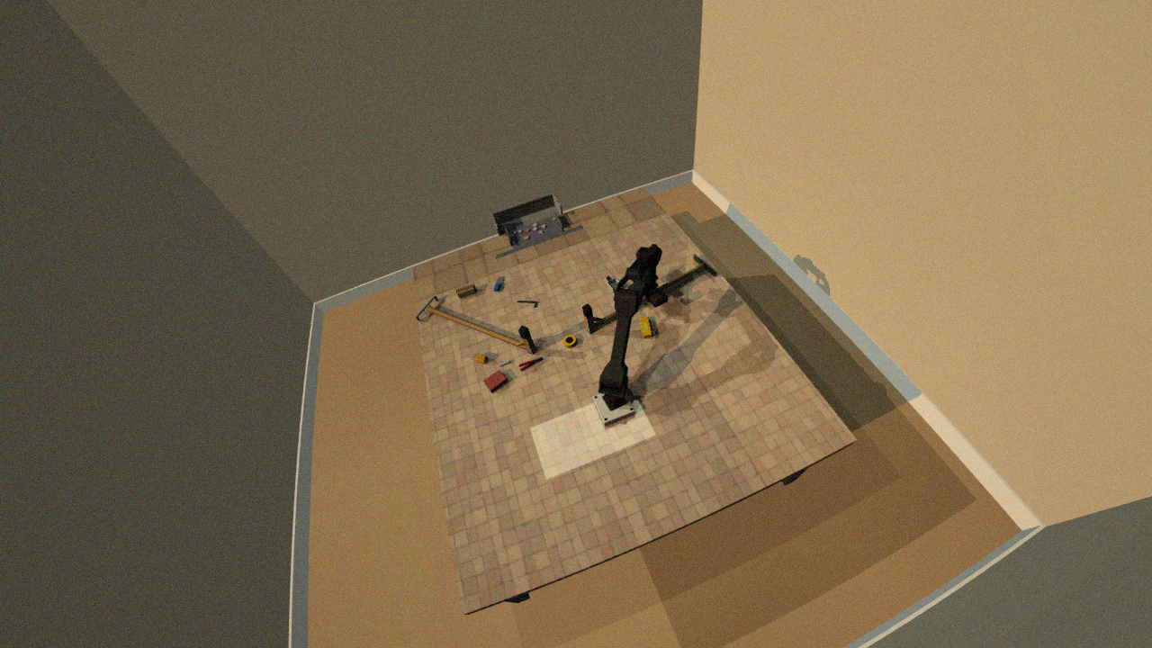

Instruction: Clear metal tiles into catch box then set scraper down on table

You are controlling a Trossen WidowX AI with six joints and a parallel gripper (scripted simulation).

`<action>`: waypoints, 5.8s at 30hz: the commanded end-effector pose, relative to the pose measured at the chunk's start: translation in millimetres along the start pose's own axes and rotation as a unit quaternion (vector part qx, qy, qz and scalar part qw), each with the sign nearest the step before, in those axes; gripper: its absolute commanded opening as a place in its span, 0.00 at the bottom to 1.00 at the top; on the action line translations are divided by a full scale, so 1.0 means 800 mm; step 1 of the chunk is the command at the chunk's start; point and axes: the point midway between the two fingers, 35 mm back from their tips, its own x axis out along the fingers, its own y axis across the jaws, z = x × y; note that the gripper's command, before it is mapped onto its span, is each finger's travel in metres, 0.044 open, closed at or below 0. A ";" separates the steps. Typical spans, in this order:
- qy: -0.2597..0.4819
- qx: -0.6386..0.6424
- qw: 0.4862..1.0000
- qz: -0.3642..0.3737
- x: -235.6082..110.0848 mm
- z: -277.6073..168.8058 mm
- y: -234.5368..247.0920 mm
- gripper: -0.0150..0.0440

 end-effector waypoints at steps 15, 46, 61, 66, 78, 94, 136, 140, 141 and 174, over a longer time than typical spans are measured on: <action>0.005 0.001 1.000 -0.005 -0.002 -0.001 -0.026 0.25; 0.006 0.001 1.000 -0.008 0.000 0.005 -0.063 0.25; 0.010 0.001 1.000 -0.013 -0.019 0.006 -0.067 0.25; 0.017 0.001 1.000 -0.020 -0.043 0.008 -0.066 0.25; 0.025 0.010 0.999 -0.030 -0.076 0.010 -0.063 0.25; 0.025 0.210 0.976 -0.044 -0.097 0.008 -0.056 0.25; 0.001 0.677 0.731 -0.080 -0.152 0.006 -0.035 0.25; -0.003 0.714 0.696 -0.083 -0.157 0.006 -0.033 0.25; -0.004 0.722 0.686 -0.084 -0.158 0.006 -0.032 0.25; -0.040 0.917 0.384 -0.096 -0.193 0.008 -0.016 0.25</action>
